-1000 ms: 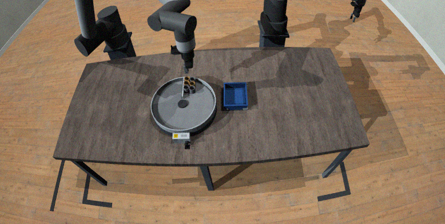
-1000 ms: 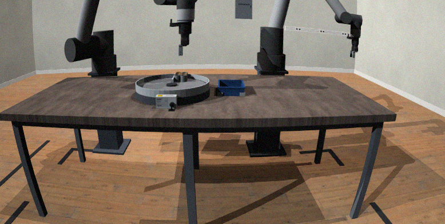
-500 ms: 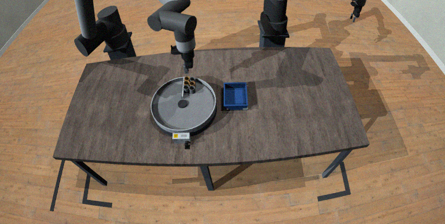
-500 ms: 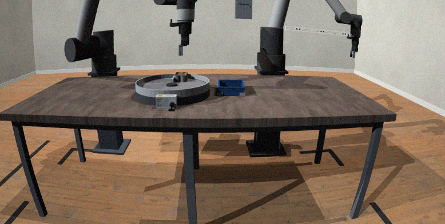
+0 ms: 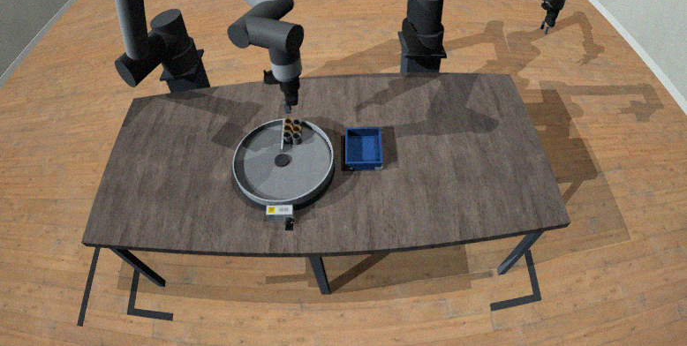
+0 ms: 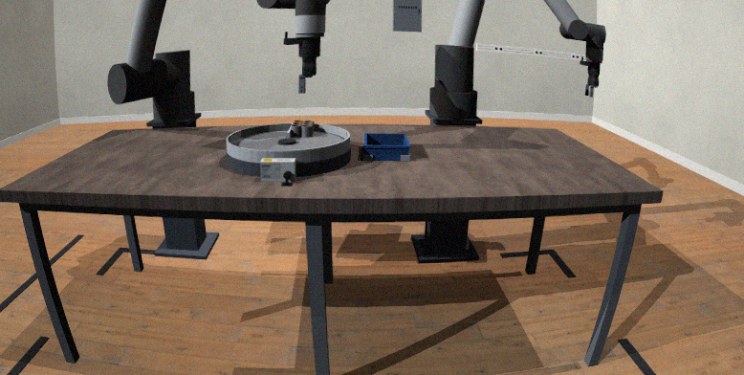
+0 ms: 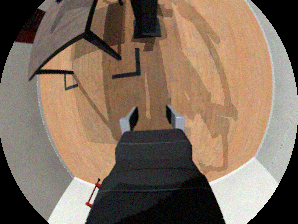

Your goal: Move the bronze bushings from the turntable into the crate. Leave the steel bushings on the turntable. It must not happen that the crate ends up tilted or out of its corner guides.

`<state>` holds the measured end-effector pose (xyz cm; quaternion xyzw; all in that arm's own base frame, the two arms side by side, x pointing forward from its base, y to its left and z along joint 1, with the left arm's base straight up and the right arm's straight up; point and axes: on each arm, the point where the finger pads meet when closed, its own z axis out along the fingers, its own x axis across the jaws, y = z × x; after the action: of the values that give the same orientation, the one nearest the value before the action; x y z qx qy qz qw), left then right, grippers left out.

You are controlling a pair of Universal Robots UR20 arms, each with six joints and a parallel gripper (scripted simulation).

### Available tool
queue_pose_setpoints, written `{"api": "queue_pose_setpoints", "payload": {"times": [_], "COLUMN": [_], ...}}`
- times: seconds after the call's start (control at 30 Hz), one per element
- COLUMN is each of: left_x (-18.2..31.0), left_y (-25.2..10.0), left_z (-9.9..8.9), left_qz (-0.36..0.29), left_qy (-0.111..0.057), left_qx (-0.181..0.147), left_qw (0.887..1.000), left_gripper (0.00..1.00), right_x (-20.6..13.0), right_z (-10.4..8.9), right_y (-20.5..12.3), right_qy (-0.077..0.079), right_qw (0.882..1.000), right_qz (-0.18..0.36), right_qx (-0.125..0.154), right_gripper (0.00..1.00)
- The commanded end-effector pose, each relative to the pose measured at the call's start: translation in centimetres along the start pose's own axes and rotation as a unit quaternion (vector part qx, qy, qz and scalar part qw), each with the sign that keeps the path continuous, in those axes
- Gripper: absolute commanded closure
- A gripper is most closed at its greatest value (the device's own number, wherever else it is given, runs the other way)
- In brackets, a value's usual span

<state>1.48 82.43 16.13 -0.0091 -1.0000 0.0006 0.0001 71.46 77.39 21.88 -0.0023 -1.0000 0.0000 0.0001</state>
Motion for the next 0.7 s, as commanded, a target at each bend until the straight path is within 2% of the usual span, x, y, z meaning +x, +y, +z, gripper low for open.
{"api": "queue_pose_setpoints", "payload": {"times": [0.0,0.43,0.67], "left_x": [-0.01,-0.01,-0.01], "left_y": [0.05,0.05,0.05], "left_z": [-0.06,-0.06,-0.06], "left_qz": [0.000,0.000,0.000], "left_qy": [0.000,0.000,0.000], "left_qx": [-0.001,-0.001,-0.001], "left_qw": [1.000,1.000,1.000], "left_gripper": [0.00,0.00,0.00], "right_x": [-0.02,-0.01,0.08], "right_z": [-0.08,0.01,0.88], "right_y": [0.03,0.07,0.43], "right_qy": [0.000,0.000,0.000], "right_qw": [1.000,1.000,0.998], "right_qz": [0.000,0.006,0.068], "right_qx": [0.000,0.000,0.000], "right_gripper": [0.64,0.64,0.64]}}
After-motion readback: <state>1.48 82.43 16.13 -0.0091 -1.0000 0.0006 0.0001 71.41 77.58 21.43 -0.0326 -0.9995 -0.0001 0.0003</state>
